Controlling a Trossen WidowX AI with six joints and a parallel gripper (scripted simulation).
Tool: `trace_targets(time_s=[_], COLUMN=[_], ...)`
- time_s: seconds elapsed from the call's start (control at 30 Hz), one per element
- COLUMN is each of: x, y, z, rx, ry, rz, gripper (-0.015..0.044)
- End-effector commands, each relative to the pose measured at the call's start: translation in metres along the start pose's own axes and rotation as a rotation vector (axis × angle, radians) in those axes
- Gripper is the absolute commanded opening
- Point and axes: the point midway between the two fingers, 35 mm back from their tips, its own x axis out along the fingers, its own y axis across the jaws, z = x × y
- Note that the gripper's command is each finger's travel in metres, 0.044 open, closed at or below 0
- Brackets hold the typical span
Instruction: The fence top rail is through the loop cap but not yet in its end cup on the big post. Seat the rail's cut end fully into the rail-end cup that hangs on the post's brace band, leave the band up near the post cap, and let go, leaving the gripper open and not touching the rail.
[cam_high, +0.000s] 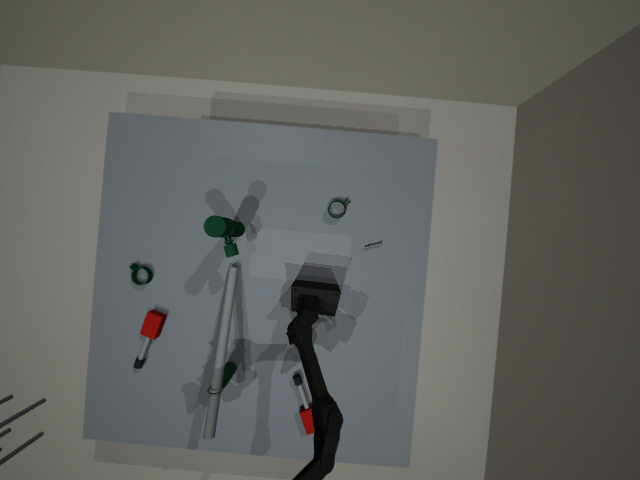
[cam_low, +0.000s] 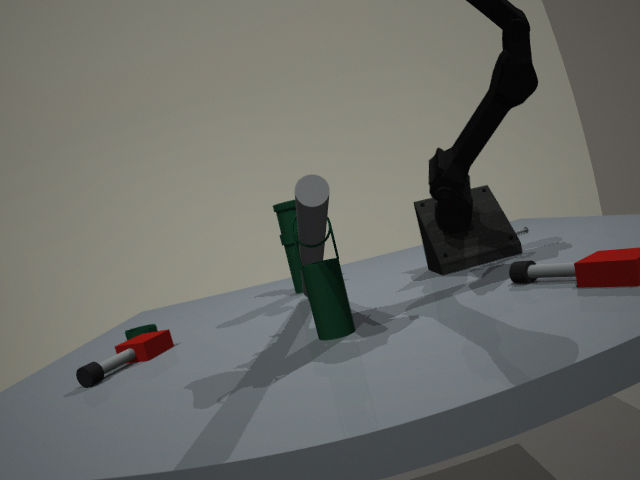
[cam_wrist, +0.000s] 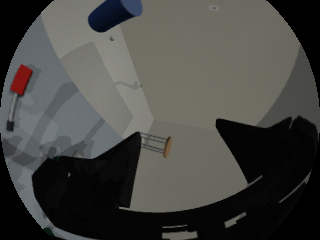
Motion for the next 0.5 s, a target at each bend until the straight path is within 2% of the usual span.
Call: trace_targets(time_s=[0.0, 0.07, 0.17, 0.47], x=[-0.003, -0.007, -0.018, -0.07], y=[0.006, 0.003, 0.019, 0.089], z=[-0.058, -0.087, -0.139, -0.259], rx=[0.135, 0.168, 0.301, 0.69], ry=[0.109, 0.165, 0.272, 0.566], rz=[-0.023, -0.08, -0.081, -0.069], gripper=[0.044, 0.044, 0.044, 0.044])
